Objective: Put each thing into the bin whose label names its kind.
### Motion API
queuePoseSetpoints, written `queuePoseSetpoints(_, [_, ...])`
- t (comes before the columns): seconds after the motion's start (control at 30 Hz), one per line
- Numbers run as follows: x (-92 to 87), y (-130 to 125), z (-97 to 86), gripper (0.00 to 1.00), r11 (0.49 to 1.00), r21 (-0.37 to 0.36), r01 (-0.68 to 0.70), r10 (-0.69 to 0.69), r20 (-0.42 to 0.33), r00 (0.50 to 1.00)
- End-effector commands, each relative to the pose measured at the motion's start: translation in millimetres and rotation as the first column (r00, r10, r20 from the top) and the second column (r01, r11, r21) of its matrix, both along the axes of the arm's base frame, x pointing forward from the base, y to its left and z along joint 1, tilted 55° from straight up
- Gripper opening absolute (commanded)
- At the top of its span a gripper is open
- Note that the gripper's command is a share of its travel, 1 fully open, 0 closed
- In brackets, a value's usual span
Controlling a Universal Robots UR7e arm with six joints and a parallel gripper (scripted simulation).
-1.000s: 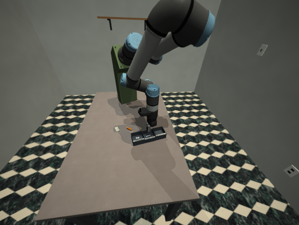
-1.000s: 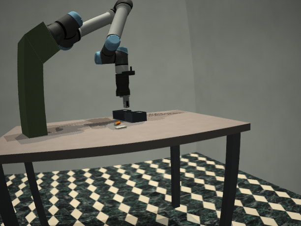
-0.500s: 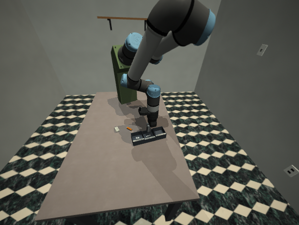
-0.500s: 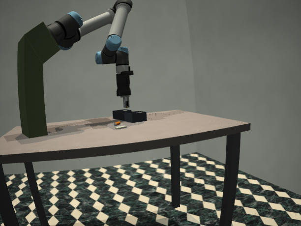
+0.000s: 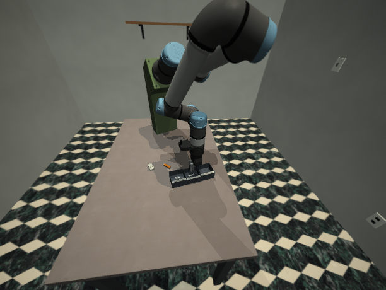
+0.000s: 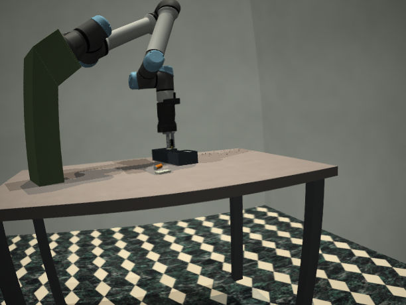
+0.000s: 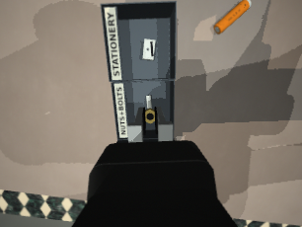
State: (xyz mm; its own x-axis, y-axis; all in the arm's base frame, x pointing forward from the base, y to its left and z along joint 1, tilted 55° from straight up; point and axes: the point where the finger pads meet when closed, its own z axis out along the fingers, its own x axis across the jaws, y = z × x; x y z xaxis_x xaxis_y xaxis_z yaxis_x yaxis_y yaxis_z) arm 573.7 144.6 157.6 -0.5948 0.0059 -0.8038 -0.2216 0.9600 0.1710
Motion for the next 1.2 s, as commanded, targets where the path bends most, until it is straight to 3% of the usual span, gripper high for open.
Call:
queuePoseSetpoints(0.0, [8.2, 3.0, -5.5, 0.34, 1.000, 0.000, 0.000, 0.000, 0.001, 1.000])
queuePoseSetpoints(0.33, [20.6, 7.4, -14.6, 0.34, 1.000, 0.000, 0.000, 0.000, 0.001, 1.000])
queuePoseSetpoints(0.87, [20.7, 7.6, -14.5, 0.34, 1.000, 0.000, 0.000, 0.000, 0.001, 1.000])
queuePoseSetpoints(0.9, [20.6, 7.5, -14.5, 0.64, 1.000, 0.000, 0.000, 0.000, 0.001, 1.000])
queuePoseSetpoints(1.17, [20.7, 7.5, -14.5, 0.64, 1.000, 0.000, 0.000, 0.000, 0.001, 1.000])
